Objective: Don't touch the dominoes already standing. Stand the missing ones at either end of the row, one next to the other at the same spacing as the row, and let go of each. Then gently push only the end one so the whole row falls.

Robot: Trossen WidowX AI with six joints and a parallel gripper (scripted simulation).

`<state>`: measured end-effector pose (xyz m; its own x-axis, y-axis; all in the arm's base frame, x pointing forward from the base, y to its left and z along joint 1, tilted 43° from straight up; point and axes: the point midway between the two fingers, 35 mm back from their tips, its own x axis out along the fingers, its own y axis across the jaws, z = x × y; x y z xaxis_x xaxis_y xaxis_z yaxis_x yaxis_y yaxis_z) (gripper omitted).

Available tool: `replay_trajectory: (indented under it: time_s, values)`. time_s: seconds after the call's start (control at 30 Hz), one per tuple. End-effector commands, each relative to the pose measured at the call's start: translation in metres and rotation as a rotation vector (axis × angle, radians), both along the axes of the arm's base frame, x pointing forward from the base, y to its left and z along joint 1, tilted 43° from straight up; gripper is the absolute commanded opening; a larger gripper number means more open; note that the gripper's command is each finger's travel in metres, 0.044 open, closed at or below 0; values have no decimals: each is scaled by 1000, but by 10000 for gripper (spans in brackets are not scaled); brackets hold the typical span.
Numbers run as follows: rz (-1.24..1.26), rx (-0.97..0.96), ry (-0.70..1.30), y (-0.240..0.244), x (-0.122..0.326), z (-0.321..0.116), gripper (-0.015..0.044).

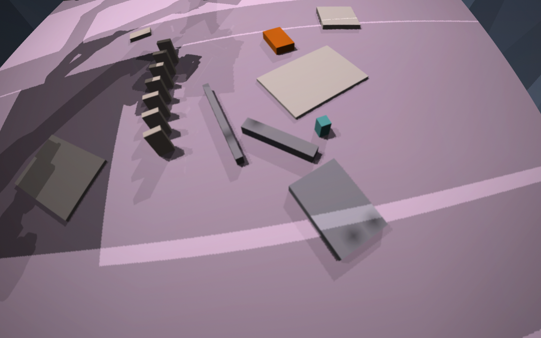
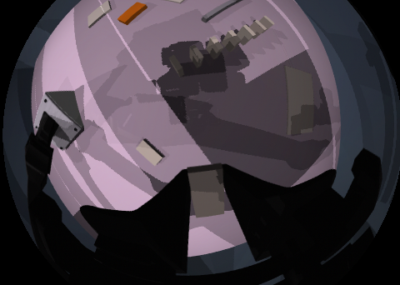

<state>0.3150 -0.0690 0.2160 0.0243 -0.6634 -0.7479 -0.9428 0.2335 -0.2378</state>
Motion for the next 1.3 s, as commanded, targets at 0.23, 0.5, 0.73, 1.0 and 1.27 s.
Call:
replay_trajectory:
  time_s: [0.23,0.5,0.73,1.0,1.27]
  values:
    - [-832,1,-772,-73,81,34,107]
    - [-839,1,-779,-73,81,34,107]
    - [-840,3,-780,-74,81,34,107]
    - [-872,127,-817,-80,91,17,107]
    - [-879,245,-871,-88,101,4,107]
